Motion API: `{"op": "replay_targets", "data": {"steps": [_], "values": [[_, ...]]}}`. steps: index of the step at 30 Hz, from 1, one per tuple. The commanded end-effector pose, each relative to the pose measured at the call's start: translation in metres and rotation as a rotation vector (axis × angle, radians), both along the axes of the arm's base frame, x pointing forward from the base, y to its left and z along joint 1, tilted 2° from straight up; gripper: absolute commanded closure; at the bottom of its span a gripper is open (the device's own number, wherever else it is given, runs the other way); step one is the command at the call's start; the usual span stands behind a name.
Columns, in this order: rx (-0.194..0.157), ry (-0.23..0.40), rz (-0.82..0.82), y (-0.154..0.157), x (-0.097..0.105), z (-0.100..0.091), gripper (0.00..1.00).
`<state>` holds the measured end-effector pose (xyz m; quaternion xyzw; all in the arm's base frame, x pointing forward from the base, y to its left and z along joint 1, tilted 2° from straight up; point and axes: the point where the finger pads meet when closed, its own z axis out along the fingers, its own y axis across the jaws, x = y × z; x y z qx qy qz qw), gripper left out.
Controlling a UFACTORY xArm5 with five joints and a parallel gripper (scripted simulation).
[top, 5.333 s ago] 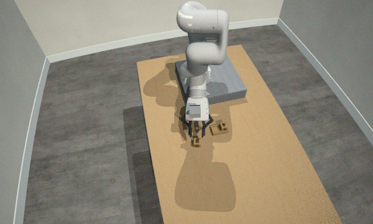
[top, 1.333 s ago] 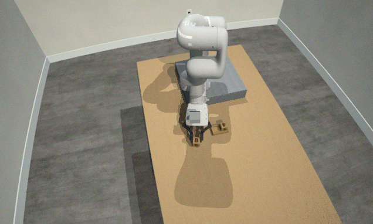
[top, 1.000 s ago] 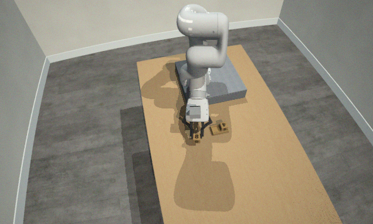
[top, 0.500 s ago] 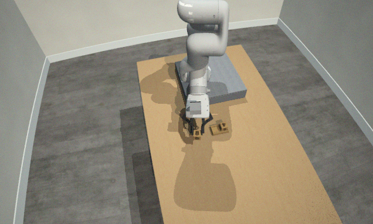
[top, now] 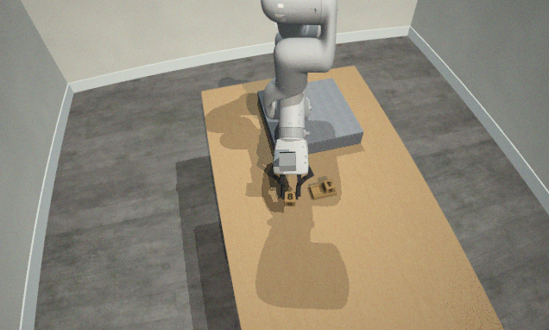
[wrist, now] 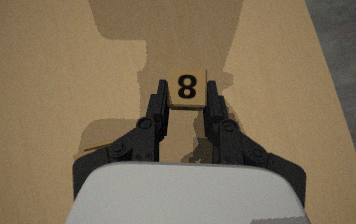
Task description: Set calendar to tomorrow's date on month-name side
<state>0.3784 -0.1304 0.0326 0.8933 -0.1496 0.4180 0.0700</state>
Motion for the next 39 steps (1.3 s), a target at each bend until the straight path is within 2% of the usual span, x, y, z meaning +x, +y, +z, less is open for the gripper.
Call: {"op": "replay_targets", "data": {"steps": [1, 8, 16, 24, 32, 39], "values": [[0.02, 0.059, 0.0, -0.0003, 0.001, 0.0017, 0.71], [0.026, 0.076, 0.0, -0.0004, 0.0012, 0.0019, 0.71], [0.063, 0.183, 0.0, -0.0009, 0.0028, 0.0034, 0.71], [0.069, 0.2, 0.0, -0.0009, 0.003, 0.0036, 0.71], [0.105, 0.306, 0.001, -0.0014, 0.0048, 0.0048, 0.71], [0.11, 0.319, 0.001, -0.0014, 0.0049, 0.0051, 0.71]]}}
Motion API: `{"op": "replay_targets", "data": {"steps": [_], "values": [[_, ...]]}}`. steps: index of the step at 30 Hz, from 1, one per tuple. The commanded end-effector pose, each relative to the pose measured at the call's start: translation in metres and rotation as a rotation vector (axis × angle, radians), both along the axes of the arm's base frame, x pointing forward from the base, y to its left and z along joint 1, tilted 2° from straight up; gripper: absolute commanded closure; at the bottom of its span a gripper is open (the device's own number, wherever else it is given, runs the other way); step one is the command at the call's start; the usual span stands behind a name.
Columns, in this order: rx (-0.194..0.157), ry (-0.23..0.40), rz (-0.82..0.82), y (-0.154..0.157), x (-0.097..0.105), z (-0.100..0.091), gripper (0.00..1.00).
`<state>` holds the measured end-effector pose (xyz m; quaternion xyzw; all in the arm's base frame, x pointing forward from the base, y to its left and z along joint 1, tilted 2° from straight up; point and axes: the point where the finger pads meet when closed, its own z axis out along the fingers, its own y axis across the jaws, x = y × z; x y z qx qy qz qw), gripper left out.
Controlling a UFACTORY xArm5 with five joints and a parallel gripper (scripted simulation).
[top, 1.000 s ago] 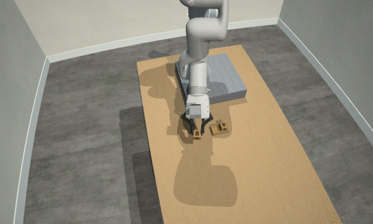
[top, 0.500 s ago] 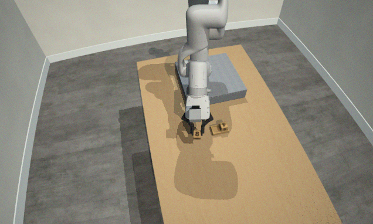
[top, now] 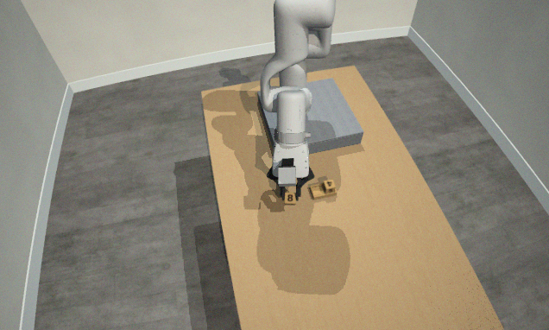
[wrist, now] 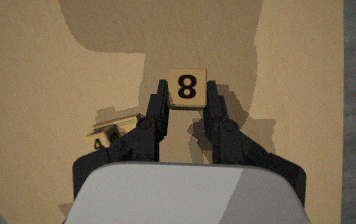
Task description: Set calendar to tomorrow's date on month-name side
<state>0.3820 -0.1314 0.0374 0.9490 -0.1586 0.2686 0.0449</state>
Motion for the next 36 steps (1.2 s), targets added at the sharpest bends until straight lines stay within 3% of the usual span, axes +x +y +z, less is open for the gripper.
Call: {"op": "replay_targets", "data": {"steps": [1, 7, 14, 20, 26, 29, 36], "values": [[0.007, 0.022, 0.0, -0.0005, 0.0015, 0.0001, 0.71], [0.041, 0.12, 0.0, -0.0012, 0.0032, 0.0011, 0.71], [0.048, 0.138, 0.0, -0.0013, 0.0034, 0.0014, 0.71], [0.083, 0.24, 0.0, -0.002, 0.0054, 0.0019, 0.71], [0.095, 0.276, 0.0, -0.0023, 0.0061, 0.0021, 0.71], [0.117, 0.341, -0.001, -0.0028, 0.0075, 0.0022, 0.71], [0.131, 0.381, -0.001, -0.003, 0.0079, 0.003, 0.71]]}}
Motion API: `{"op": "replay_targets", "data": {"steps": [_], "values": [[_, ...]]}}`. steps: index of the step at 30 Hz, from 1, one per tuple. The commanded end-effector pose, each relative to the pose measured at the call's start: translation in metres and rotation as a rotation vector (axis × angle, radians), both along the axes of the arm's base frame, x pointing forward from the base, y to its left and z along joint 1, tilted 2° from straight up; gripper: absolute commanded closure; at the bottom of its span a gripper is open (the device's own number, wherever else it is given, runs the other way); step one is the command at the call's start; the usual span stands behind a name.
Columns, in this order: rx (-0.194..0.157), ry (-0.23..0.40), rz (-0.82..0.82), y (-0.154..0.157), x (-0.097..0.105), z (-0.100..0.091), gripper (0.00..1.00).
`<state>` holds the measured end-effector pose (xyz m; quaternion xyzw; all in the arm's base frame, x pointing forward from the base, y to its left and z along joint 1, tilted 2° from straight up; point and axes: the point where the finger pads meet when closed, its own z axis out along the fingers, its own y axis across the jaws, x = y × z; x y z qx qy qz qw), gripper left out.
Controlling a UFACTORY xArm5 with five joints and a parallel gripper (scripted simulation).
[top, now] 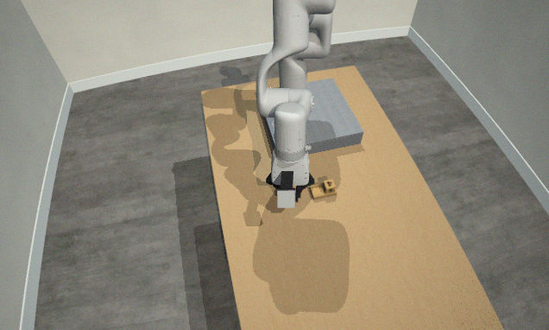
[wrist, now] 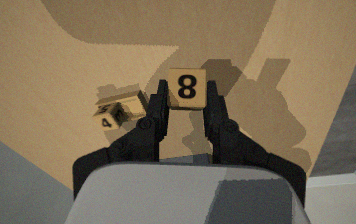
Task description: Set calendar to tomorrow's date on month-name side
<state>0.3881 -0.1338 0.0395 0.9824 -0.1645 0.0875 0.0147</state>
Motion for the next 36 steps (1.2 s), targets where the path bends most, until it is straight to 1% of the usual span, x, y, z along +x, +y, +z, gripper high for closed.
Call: {"op": "replay_targets", "data": {"steps": [1, 7, 13, 18, 22, 27, 29, 33, 36], "values": [[0.012, 0.034, 0.0, -0.001, 0.002, 0.001, 0.71], [0.049, 0.144, 0.002, 0.0, 0.004, 0.001, 0.71], [0.055, 0.16, 0.003, 0.0, 0.005, 0.001, 0.71], [0.09, 0.266, 0.012, 0.003, 0.008, 0.001, 0.71], [0.096, 0.285, 0.013, 0.003, 0.009, 0.001, 0.71], [0.131, 0.39, 0.013, 0.002, 0.011, 0.0, 0.71], [0.131, 0.39, 0.013, 0.002, 0.011, 0.0, 0.71], [0.138, 0.408, 0.013, 0.002, 0.011, 0.0, 0.71], [0.16, 0.474, 0.013, 0.002, 0.012, 0.0, 0.71]]}}
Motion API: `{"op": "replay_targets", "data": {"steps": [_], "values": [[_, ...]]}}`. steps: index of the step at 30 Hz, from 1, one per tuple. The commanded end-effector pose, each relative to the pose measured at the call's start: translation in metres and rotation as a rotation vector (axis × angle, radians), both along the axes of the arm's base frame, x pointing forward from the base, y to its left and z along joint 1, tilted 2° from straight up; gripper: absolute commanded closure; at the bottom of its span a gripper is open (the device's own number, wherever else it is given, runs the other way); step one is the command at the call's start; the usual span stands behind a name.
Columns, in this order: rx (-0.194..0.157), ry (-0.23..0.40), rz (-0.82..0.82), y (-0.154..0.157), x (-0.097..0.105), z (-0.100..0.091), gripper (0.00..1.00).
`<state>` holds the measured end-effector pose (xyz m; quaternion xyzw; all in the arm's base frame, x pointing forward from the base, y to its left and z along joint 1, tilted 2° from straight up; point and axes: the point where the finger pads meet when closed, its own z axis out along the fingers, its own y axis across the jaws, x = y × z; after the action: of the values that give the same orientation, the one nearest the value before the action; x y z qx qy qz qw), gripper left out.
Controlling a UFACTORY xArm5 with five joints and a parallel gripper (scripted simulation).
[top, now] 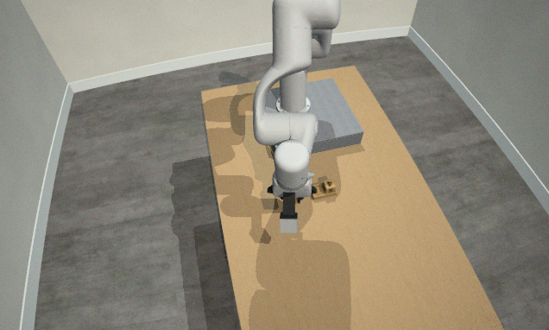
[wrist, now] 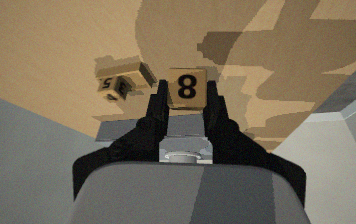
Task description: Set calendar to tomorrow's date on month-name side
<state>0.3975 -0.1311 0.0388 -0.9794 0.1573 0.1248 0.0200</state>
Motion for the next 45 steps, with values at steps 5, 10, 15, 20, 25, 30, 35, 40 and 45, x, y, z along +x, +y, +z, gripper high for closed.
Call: {"op": "replay_targets", "data": {"steps": [5, 10, 15, 20, 25, 30, 35, 40, 45], "values": [[0.038, 0.116, 0.0, -0.0012, 0.0039, 0.0004, 0.71], [0.058, 0.176, 0.0, -0.0016, 0.0052, -0.0004, 0.71], [0.079, 0.241, 0.0, -0.002, 0.0061, -0.0008, 0.71], [0.116, 0.35, 0.0, -0.0027, 0.008, -0.002, 0.71], [0.12, 0.363, 0.0, -0.0027, 0.008, -0.0021, 0.71], [0.12, 0.363, 0.0, -0.0027, 0.008, -0.0021, 0.71], [0.12, 0.363, 0.0, -0.0027, 0.008, -0.0021, 0.71], [0.12, 0.363, 0.0, -0.0026, 0.0081, -0.0028, 0.71], [0.12, 0.363, 0.001, -0.0024, 0.0081, -0.0038, 0.71]]}}
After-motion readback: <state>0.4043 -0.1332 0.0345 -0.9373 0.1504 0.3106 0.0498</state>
